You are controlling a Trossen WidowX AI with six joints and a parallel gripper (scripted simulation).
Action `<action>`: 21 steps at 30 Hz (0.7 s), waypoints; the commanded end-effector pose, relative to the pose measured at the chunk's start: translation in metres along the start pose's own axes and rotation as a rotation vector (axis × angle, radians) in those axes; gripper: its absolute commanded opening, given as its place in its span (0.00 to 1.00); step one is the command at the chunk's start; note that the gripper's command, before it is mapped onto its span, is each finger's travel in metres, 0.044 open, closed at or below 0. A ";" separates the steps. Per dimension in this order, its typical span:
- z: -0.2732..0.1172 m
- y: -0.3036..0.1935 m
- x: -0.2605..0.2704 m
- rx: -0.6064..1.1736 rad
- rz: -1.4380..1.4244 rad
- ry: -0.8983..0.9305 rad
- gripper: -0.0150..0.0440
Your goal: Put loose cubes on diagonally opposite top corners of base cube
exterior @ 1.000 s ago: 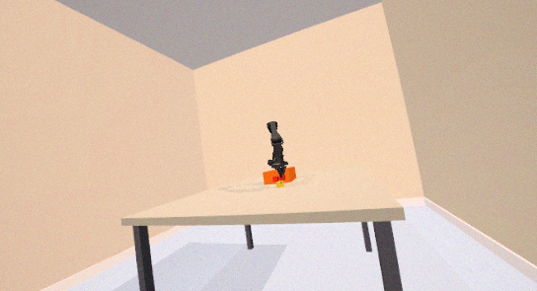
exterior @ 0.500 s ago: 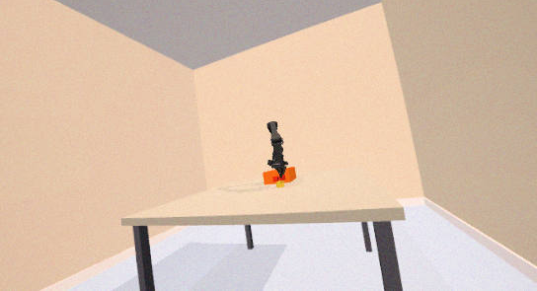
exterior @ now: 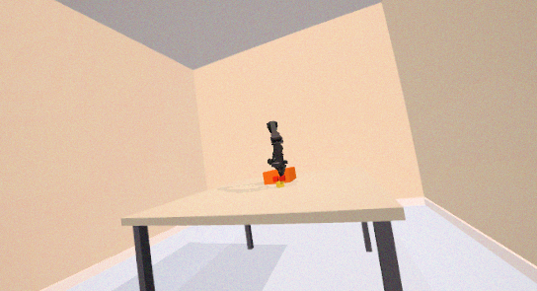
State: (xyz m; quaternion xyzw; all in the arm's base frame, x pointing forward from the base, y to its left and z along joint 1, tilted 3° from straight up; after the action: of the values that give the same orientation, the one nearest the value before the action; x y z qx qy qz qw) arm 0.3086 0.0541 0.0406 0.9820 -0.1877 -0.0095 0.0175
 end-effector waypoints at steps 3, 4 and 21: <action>-0.011 -0.001 0.002 0.005 0.001 0.008 0.60; -0.013 -0.001 0.002 0.005 0.001 0.008 0.60; -0.037 -0.001 0.002 0.005 0.001 0.008 0.60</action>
State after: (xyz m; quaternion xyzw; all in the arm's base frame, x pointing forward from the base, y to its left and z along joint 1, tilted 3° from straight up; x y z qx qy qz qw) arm 0.3097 0.0550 0.0711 0.9822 -0.1866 -0.0092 0.0174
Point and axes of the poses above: the point midway between the two fingers, 35 mm back from their tips, its own z axis out along the fingers, its own x axis across the jaws, y = z × x, the point moved 4 cm from there along -z, back along the fingers, and after that the axes turned 11 degrees about z, right-handed, at the moved point
